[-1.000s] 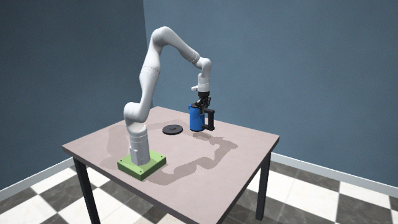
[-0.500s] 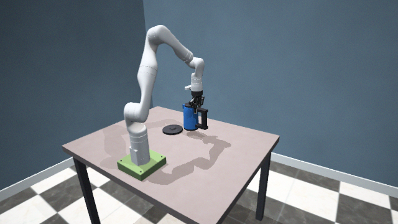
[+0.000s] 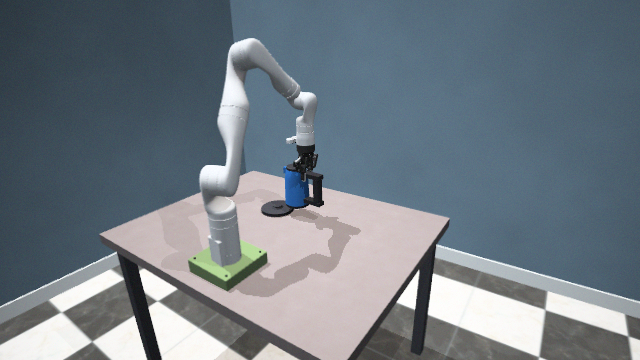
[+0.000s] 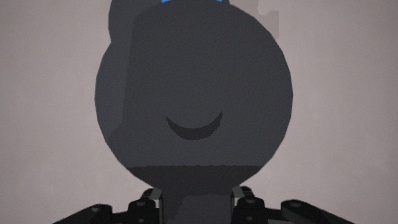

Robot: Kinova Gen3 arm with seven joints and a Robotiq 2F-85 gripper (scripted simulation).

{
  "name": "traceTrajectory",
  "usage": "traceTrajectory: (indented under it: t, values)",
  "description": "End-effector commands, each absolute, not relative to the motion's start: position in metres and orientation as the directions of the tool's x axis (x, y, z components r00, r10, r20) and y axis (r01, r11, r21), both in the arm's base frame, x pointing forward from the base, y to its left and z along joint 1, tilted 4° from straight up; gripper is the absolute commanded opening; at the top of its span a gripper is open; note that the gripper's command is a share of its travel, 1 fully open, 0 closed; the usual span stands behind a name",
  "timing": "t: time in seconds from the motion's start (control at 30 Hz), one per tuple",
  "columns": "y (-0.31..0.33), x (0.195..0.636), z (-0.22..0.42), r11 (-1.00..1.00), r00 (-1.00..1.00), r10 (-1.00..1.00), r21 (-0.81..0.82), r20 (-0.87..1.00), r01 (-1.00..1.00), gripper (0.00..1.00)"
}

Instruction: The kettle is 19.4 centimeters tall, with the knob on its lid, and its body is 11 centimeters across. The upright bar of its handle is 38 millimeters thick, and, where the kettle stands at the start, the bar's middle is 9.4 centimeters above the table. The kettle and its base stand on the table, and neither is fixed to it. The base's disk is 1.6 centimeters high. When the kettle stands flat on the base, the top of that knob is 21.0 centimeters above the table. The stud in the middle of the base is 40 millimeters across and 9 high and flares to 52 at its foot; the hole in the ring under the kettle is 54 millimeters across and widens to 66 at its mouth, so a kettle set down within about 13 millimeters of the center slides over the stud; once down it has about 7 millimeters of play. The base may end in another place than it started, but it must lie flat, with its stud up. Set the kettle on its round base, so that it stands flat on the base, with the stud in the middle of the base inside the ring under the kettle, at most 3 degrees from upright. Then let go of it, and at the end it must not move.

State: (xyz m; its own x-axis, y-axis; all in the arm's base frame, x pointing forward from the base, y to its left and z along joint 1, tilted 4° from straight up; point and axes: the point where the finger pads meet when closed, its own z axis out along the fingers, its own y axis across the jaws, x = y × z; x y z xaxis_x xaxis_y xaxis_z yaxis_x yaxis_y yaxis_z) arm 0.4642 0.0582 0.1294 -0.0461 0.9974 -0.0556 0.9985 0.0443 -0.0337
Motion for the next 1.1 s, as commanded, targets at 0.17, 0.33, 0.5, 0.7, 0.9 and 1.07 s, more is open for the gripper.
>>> traceTrajectory:
  t: [0.17, 0.33, 0.5, 0.7, 0.9, 1.07]
  values:
    - [0.088, 0.455, 0.13, 0.06, -0.061, 0.997, -0.031, -0.054, 0.998, 0.0]
    - [0.097, 0.451, 0.13, 0.06, -0.061, 0.997, -0.031, -0.054, 0.998, 0.0]
    - [0.11, 0.446, 0.129, 0.06, -0.061, 0.997, -0.031, -0.054, 0.998, 0.0]
    - [0.124, 0.441, 0.129, 0.06, -0.061, 0.997, -0.031, -0.054, 0.998, 0.0]
    - [0.131, 0.438, 0.128, 0.06, -0.061, 0.997, -0.031, -0.054, 0.998, 0.0]
    - [0.139, 0.435, 0.128, 0.06, -0.061, 0.997, -0.031, -0.054, 0.998, 0.0]
